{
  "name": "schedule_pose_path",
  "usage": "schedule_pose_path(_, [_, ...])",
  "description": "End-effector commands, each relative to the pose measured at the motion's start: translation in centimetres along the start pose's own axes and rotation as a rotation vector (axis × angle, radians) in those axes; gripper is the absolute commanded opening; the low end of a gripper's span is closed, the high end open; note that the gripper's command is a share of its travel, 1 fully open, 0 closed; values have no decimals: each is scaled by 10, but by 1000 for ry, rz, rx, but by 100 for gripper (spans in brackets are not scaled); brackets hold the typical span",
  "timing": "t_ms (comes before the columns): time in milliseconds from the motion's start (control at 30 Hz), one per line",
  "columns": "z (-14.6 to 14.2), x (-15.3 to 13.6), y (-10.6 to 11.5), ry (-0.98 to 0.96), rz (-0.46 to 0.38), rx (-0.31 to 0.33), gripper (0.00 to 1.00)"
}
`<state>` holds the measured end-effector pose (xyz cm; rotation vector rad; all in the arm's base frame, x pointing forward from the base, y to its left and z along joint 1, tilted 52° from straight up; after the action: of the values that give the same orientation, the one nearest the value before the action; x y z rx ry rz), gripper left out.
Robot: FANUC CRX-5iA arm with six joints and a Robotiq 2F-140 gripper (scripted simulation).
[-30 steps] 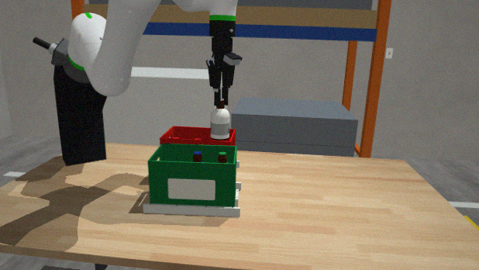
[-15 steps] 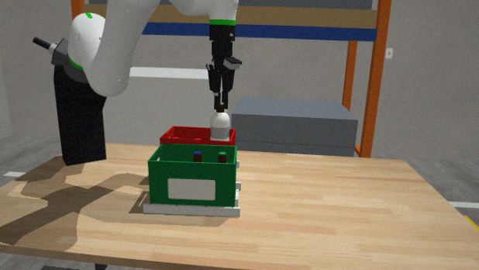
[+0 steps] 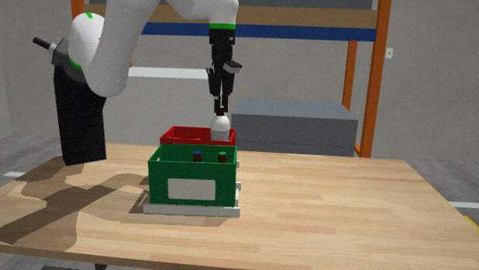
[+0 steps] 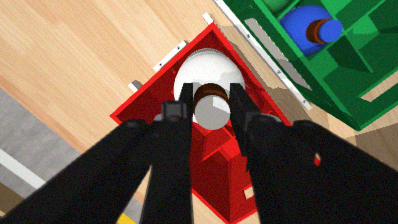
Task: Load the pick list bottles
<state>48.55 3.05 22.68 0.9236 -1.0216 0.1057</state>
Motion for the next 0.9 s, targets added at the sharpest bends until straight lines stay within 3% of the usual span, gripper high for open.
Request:
schedule_pose_path(0, [0,0,-2,0,1,1,10])
schedule_pose_path(867, [0,0,-24,0,1,1,10])
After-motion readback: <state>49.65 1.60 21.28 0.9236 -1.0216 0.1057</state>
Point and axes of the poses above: the point where the finger pads meet when closed, its own y axis back along the fingers, its own z axis across the jaws, x = y × z, the point moved 5 cm from there along y, back along the fingers, and after that the axes turned 6 degrees about y, right-handed, at the moved point
